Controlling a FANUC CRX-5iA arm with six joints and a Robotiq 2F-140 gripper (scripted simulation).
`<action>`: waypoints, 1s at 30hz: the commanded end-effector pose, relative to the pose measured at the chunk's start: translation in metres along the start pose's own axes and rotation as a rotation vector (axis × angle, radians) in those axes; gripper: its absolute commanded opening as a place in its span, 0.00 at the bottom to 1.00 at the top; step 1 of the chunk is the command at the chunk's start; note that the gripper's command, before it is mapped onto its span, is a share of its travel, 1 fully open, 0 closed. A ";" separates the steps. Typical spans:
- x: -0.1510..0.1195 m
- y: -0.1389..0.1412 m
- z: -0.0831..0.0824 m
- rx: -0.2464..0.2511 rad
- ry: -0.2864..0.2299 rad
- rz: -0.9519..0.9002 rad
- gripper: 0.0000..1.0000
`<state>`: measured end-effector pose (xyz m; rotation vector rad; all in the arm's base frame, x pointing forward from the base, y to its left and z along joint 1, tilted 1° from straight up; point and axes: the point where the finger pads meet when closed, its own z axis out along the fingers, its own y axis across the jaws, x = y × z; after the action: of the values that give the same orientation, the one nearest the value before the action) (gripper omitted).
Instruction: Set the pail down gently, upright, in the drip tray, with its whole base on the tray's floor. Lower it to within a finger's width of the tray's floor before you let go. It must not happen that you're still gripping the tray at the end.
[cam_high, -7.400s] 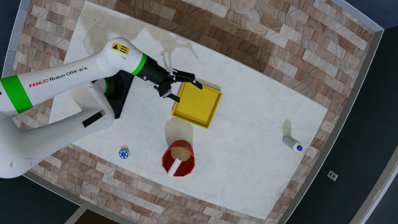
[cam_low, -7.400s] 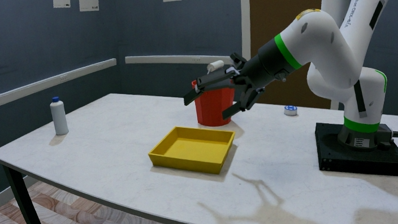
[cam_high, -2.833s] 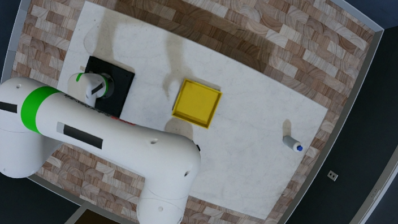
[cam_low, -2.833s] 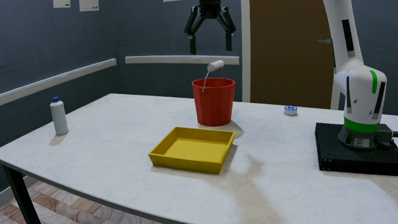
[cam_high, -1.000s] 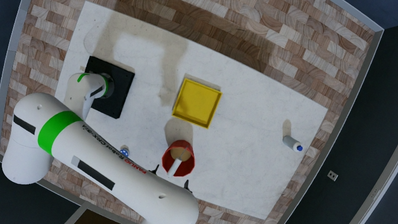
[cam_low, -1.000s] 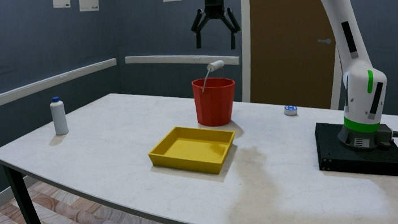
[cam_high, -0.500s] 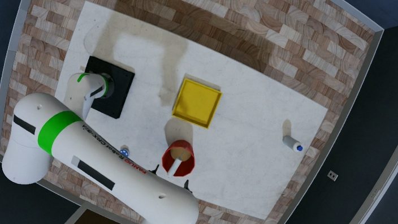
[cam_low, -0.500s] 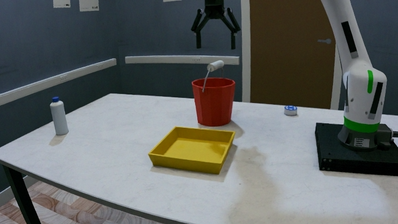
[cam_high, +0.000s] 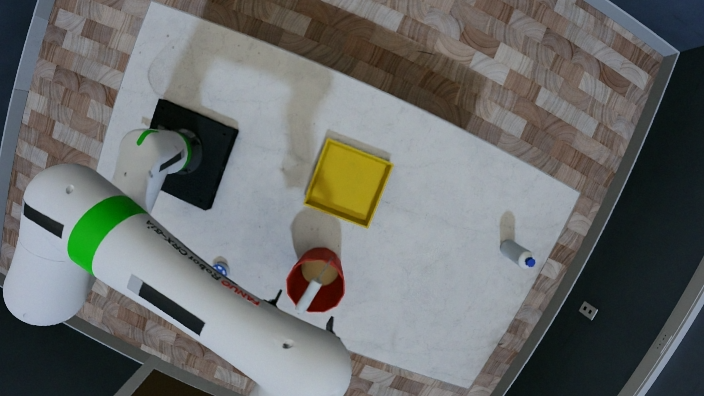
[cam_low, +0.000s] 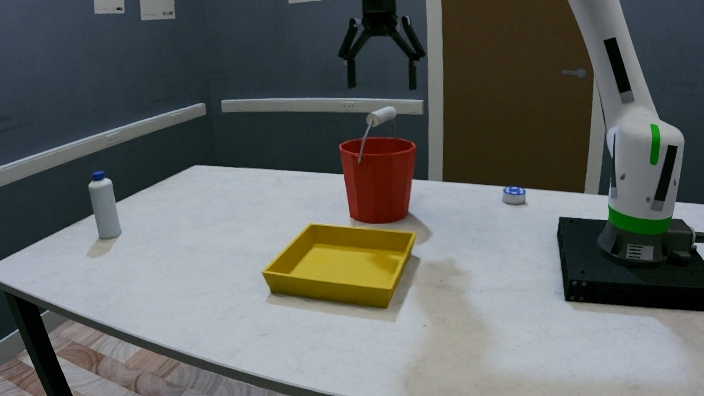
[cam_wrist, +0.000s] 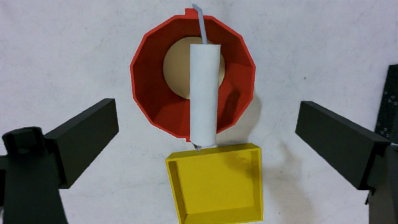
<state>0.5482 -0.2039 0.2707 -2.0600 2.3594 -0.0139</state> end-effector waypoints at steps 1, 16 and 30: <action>0.000 0.000 0.002 0.002 0.001 0.000 1.00; 0.000 -0.001 0.027 0.002 0.001 0.000 1.00; 0.000 -0.001 0.060 0.002 0.001 0.000 1.00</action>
<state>0.5495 -0.2035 0.2145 -2.0600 2.3592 -0.0137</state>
